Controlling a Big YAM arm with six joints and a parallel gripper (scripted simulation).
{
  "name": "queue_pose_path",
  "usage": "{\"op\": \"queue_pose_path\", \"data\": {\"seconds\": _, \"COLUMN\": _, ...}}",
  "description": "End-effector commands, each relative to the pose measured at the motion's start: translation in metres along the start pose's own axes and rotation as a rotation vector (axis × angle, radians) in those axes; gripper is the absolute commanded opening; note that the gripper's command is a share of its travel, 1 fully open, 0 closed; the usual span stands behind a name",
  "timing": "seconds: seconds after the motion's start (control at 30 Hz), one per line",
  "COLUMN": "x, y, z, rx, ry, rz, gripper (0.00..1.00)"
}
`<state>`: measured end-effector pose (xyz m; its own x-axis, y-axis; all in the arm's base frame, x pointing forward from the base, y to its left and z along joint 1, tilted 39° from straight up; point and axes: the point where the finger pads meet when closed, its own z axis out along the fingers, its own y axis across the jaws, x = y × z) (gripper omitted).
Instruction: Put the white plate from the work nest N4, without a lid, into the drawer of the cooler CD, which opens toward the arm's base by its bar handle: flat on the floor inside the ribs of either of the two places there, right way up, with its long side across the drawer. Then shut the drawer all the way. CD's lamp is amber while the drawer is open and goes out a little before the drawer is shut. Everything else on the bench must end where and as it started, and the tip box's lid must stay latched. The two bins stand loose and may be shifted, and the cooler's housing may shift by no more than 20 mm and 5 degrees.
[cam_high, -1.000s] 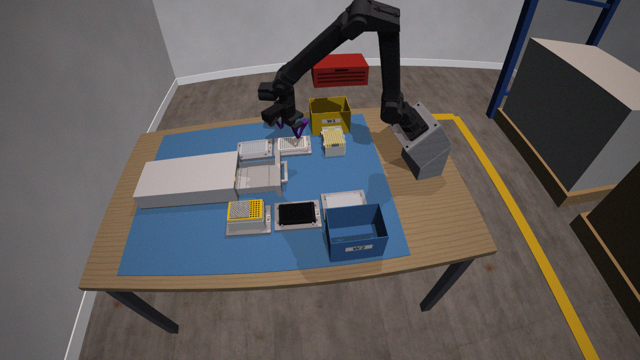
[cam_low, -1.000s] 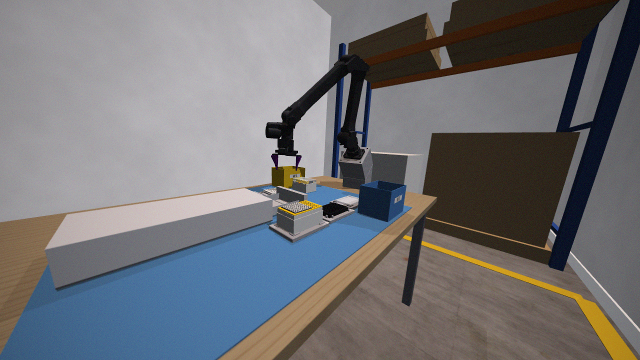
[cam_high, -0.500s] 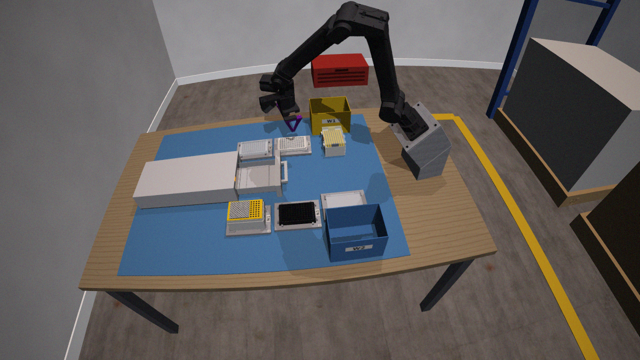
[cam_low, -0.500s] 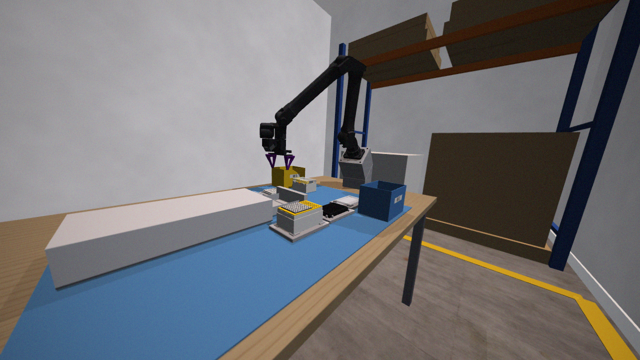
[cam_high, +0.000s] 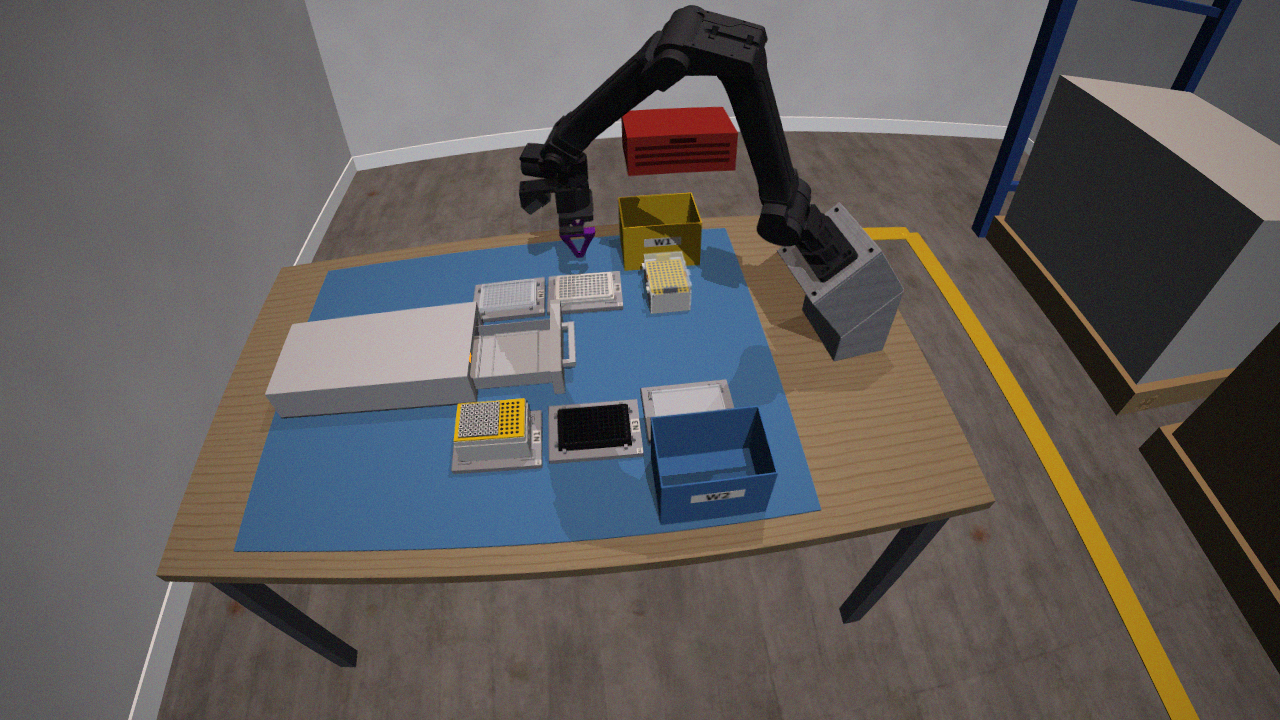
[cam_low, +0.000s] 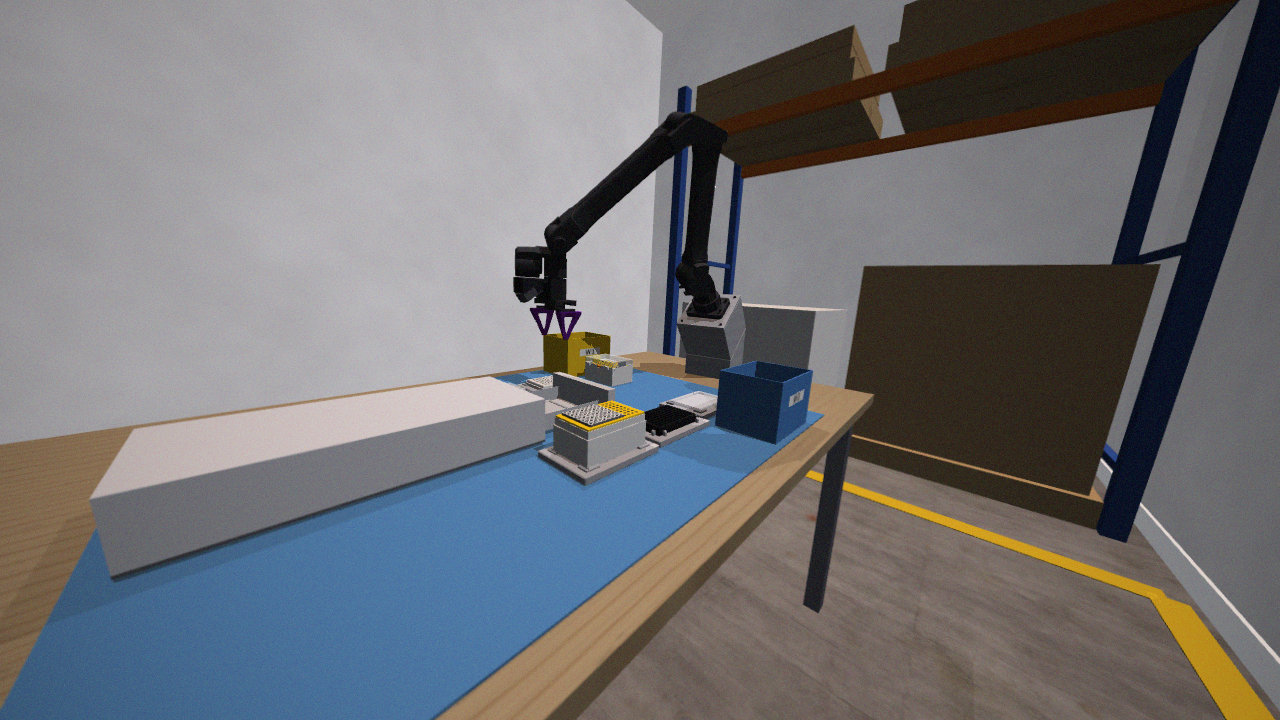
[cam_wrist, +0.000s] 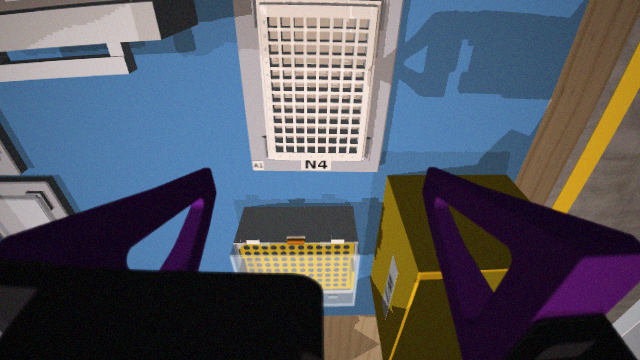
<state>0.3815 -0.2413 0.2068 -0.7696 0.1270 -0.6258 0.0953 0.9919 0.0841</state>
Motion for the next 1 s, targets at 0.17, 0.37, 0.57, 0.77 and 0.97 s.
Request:
{"op": "queue_pose_path", "data": {"seconds": 0.17, "x": -0.014, "y": -0.003, "z": -0.009, "rx": 0.011, "ry": -0.024, "rz": 0.008, "gripper": 1.00}}
{"op": "queue_pose_path", "data": {"seconds": 0.37, "x": -0.007, "y": 0.001, "z": 0.011, "rx": -0.003, "ry": -0.007, "rz": 0.017, "gripper": 1.00}}
{"op": "queue_pose_path", "data": {"seconds": 0.57, "x": -0.003, "y": 0.003, "z": 0.020, "rx": -0.007, "ry": 0.001, "rz": 0.020, "gripper": 1.00}}
{"op": "queue_pose_path", "data": {"seconds": 0.77, "x": -0.003, "y": 0.003, "z": 0.027, "rx": -0.007, "ry": 0.001, "rz": 0.020, "gripper": 1.00}}
{"op": "queue_pose_path", "data": {"seconds": 0.97, "x": -0.003, "y": 0.003, "z": 0.035, "rx": -0.007, "ry": 0.001, "rz": 0.021, "gripper": 1.00}}
